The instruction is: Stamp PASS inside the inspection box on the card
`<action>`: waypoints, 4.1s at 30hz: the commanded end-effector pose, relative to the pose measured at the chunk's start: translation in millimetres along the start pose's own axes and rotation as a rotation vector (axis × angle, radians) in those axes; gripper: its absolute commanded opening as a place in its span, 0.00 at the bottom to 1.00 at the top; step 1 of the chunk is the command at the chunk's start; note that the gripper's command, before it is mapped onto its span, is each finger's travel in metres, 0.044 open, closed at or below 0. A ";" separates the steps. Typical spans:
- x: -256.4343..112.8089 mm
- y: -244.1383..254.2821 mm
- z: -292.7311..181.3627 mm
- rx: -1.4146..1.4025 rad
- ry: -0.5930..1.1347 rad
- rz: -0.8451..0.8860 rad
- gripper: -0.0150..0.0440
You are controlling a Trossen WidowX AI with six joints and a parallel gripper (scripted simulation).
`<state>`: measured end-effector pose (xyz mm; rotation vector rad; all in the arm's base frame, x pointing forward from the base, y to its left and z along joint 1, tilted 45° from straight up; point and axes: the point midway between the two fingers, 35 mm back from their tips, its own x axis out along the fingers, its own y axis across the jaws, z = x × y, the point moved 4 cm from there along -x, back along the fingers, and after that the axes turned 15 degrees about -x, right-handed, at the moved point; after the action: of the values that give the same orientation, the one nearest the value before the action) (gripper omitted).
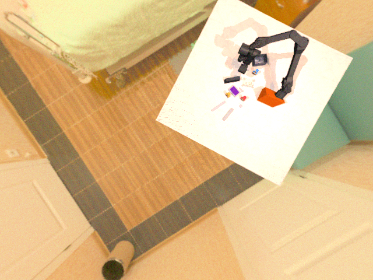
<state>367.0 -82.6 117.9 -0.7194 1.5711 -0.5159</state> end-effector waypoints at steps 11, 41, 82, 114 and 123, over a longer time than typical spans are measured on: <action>-8.0 0.4 -0.1 0.004 -0.003 -0.002 0.25; -17.9 139.5 14.1 0.001 -0.008 0.016 0.25; 3.2 187.0 7.6 0.002 -0.006 0.005 0.25; 24.5 187.0 7.3 0.005 -0.006 0.002 0.25; 30.4 186.9 6.9 0.006 -0.006 0.001 0.25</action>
<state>344.9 29.6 -33.3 -0.7076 1.5646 -0.5183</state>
